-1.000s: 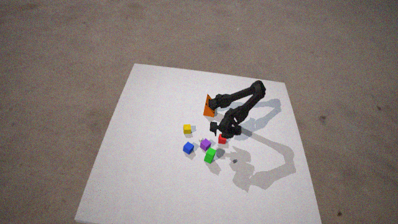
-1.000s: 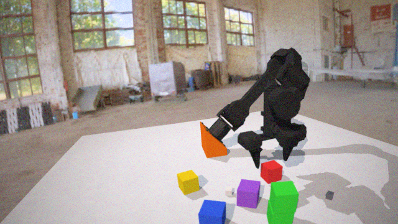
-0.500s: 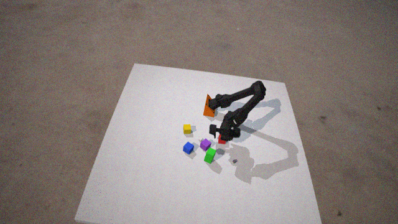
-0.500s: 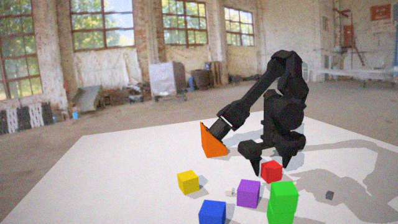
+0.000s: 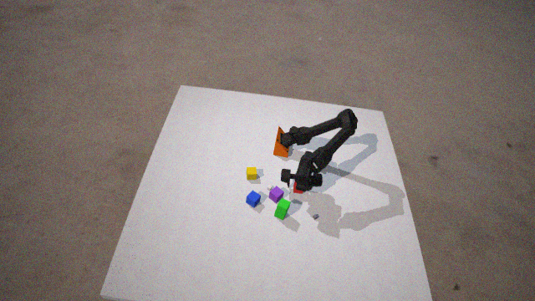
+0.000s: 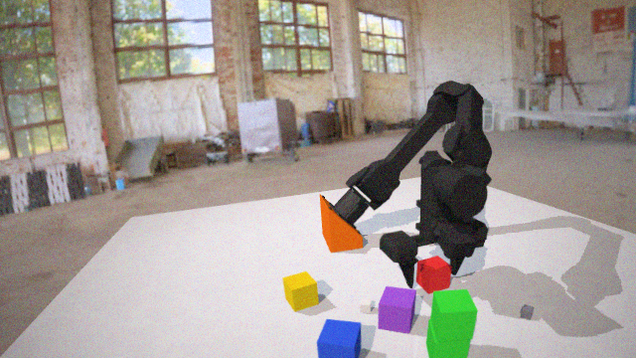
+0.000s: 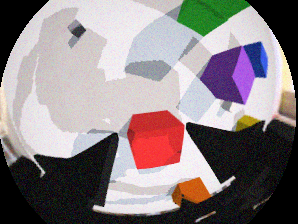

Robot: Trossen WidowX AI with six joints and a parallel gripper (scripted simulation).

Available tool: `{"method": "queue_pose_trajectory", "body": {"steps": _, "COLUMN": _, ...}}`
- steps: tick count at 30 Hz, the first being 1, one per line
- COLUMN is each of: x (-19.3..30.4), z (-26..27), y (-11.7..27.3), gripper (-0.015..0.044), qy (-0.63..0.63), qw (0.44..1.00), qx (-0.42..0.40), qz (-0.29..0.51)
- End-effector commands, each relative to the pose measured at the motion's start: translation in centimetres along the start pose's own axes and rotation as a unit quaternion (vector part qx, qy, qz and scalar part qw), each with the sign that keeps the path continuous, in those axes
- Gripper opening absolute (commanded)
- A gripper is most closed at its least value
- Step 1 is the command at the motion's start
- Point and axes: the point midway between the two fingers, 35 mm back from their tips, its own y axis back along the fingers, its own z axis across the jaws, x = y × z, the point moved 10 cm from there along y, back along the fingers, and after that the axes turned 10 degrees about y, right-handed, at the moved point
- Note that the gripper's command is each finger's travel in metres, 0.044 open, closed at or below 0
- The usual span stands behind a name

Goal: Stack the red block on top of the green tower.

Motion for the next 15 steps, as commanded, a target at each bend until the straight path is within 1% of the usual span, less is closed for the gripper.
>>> {"method": "queue_pose_trajectory", "body": {"steps": 1, "x": -0.01, "z": 0.0, "y": -0.06, "gripper": 0.044, "qy": -0.002, "qw": 1.0, "qx": -0.002, "qz": -0.001}}
{"method": "queue_pose_trajectory", "body": {"steps": 6, "x": -0.01, "z": 0.0, "y": -0.03, "gripper": 0.044, "qy": -0.002, "qw": 1.0, "qx": -0.002, "qz": -0.001}}
{"method": "queue_pose_trajectory", "body": {"steps": 15, "x": -0.01, "z": 0.0, "y": -0.03, "gripper": 0.0204, "qy": -0.002, "qw": 1.0, "qx": -0.002, "qz": -0.001}}
